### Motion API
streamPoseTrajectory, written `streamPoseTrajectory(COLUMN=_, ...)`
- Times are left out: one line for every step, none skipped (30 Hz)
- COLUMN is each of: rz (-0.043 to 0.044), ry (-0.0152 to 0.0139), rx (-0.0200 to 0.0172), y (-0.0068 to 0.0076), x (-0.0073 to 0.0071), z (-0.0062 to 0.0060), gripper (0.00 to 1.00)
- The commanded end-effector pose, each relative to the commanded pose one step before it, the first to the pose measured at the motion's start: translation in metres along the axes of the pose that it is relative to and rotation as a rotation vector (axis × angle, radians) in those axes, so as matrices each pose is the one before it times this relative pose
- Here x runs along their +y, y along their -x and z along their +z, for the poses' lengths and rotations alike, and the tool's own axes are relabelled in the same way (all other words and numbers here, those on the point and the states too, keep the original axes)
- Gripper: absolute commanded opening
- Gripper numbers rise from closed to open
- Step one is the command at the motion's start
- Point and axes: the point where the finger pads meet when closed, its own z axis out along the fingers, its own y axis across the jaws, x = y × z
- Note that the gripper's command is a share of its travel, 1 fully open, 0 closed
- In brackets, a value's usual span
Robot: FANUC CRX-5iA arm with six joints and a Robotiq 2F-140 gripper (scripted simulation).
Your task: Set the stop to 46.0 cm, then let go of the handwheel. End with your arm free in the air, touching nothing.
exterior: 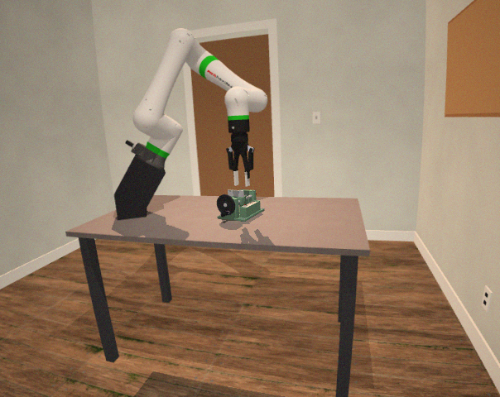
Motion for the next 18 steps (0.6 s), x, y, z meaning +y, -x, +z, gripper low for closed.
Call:
streamPoseTrajectory(rz=0.00006, ry=-0.00038, rx=0.00013, y=-0.00009, x=-0.00018, z=-0.00017, gripper=0.33)
streamPoseTrajectory(rz=0.00000, ry=0.00000, rx=0.00000, y=-0.00031, x=0.00015, z=0.00000, gripper=0.33)
streamPoseTrajectory(rz=0.00000, ry=0.00001, rx=0.00001, y=-0.00191, x=0.00095, z=0.00000, gripper=0.33)
streamPoseTrajectory(rz=0.00000, ry=0.00000, rx=0.00000, y=-0.00439, x=0.00219, z=0.00000, gripper=0.33)
streamPoseTrajectory(rz=0.00000, ry=-0.00001, rx=0.00000, y=-0.00709, x=0.00353, z=0.00000, gripper=0.33)
streamPoseTrajectory(rz=0.00000, ry=0.00000, rx=0.00000, y=-0.00949, x=0.00472, z=0.00000, gripper=0.33)
streamPoseTrajectory(rz=0.00000, ry=0.00000, rx=0.00000, y=-0.01122, x=0.00559, z=0.00000, gripper=0.33)
streamPoseTrajectory(rz=0.00000, ry=0.00001, rx=0.00000, y=-0.01209, x=0.00602, z=0.00000, gripper=0.33)
streamPoseTrajectory(rz=0.00000, ry=0.00000, rx=0.00000, y=-0.01200, x=0.00598, z=0.00000, gripper=0.33)
streamPoseTrajectory(rz=0.00000, ry=-0.00001, rx=-0.00001, y=-0.01099, x=0.00548, z=0.00000, gripper=0.33)
streamPoseTrajectory(rz=0.00000, ry=0.00000, rx=0.00000, y=-0.00918, x=0.00457, z=0.00000, gripper=0.33)
streamPoseTrajectory(rz=0.00000, ry=0.00001, rx=0.00001, y=-0.00680, x=0.00338, z=0.00000, gripper=0.33)
streamPoseTrajectory(rz=0.00000, ry=0.00000, rx=0.00000, y=-0.00418, x=0.00208, z=0.00000, gripper=0.33)
streamPoseTrajectory(rz=0.00000, ry=-0.00001, rx=-0.00001, y=-0.00180, x=0.00090, z=0.00000, gripper=0.33)
streamPoseTrajectory(rz=0.00000, ry=0.00000, rx=0.00000, y=-0.00029, x=0.00015, z=0.00000, gripper=0.33)
streamPoseTrajectory(rz=0.00000, ry=0.00000, rx=0.00000, y=0.00000, x=0.00000, z=0.00000, gripper=0.33)
streamPoseTrajectory(rz=0.00000, ry=0.00000, rx=0.00000, y=0.00000, x=0.00000, z=0.00000, gripper=0.33)
streamPoseTrajectory(rz=0.00000, ry=0.00000, rx=0.00000, y=0.00000, x=0.00000, z=0.00000, gripper=0.33)
